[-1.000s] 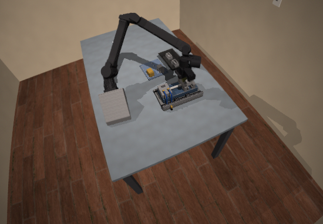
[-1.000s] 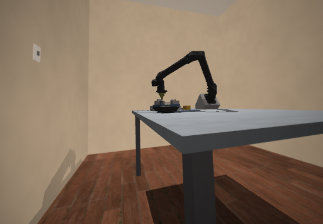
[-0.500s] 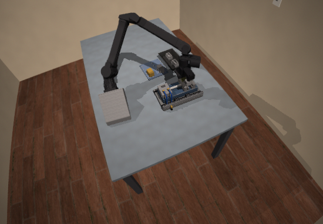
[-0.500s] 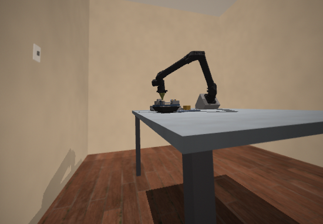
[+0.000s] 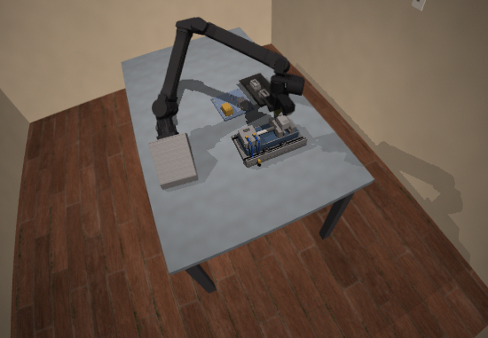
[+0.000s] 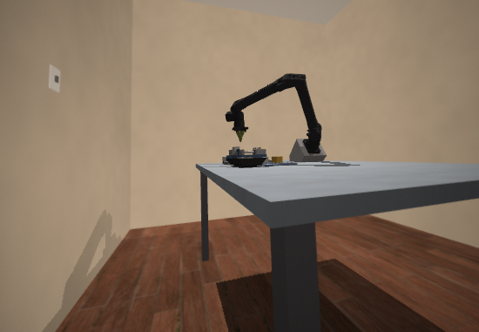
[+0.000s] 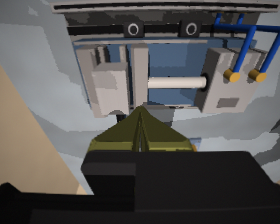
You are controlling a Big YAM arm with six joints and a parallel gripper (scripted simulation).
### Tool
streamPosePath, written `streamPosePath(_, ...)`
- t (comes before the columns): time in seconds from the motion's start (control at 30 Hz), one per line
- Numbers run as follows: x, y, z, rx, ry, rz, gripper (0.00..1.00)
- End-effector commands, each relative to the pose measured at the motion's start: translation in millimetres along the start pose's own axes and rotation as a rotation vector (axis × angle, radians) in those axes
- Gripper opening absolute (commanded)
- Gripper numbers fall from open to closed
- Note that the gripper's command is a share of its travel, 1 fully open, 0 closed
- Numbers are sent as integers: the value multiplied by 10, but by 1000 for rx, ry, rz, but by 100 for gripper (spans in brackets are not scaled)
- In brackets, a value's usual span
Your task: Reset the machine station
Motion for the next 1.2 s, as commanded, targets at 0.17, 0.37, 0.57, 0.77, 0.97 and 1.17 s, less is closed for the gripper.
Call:
streamPosePath(0.17,151,27,-318,-21,19,-41,0)
streamPosePath(0.37,118,76,-436,-18,23,-30,0)
streamPosePath(0.57,112,85,-480,-19,26,-28,0)
streamPosePath(0.77,133,30,-375,-13,9,-36,0)
streamPosePath(0.97,143,2,-322,-11,1,-39,0)
streamPosePath(1.17,151,0,-308,-10,-1,-52,0)
Point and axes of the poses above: the point where the finger pads meet when closed, its own z axis out along the fingers, its own x axis across the jaws, y = z × x, the point moved 3 cm from there along -z, back along the fingers, and after that the axes turned 7 degrees about -z, right-handed, at the moved point
